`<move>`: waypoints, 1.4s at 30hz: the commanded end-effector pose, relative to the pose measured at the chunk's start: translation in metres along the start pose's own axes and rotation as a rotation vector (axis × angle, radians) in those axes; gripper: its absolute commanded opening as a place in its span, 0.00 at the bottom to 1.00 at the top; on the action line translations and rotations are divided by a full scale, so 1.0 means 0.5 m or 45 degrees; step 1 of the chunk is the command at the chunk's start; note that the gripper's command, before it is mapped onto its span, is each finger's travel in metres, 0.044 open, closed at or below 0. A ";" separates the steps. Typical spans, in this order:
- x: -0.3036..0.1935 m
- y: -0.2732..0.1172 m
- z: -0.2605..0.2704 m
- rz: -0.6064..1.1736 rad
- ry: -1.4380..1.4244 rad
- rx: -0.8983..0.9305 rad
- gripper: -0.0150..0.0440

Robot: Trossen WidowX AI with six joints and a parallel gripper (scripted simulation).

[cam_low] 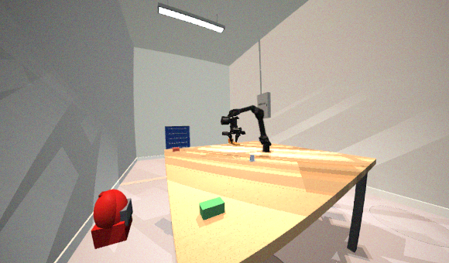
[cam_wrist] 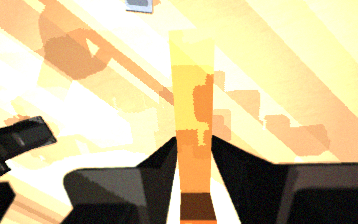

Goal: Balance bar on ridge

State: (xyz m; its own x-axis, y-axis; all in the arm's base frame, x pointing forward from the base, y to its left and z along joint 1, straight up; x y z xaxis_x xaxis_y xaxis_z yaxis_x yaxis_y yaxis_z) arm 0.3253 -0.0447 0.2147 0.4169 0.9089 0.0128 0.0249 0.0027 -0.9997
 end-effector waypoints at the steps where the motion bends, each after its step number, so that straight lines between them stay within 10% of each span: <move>1: 0.032 -0.002 0.004 0.005 0.017 -0.005 0.25; 42: 0.309 -0.005 0.137 -0.009 0.158 0.003 0.25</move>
State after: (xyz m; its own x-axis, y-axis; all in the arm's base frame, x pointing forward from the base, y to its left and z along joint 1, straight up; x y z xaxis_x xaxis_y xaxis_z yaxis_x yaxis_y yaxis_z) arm 0.3288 0.1116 0.2170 0.5163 0.8560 0.0242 0.0233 0.0142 -0.9996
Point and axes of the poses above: the point midway between the two fingers, 35 mm back from their tips, its own y axis out along the fingers, its own z axis across the jaws, x = y × z, the point moved 7 cm from there along -y, back along the fingers, and after that the axes turned 12 degrees about y, right-handed, at the moved point
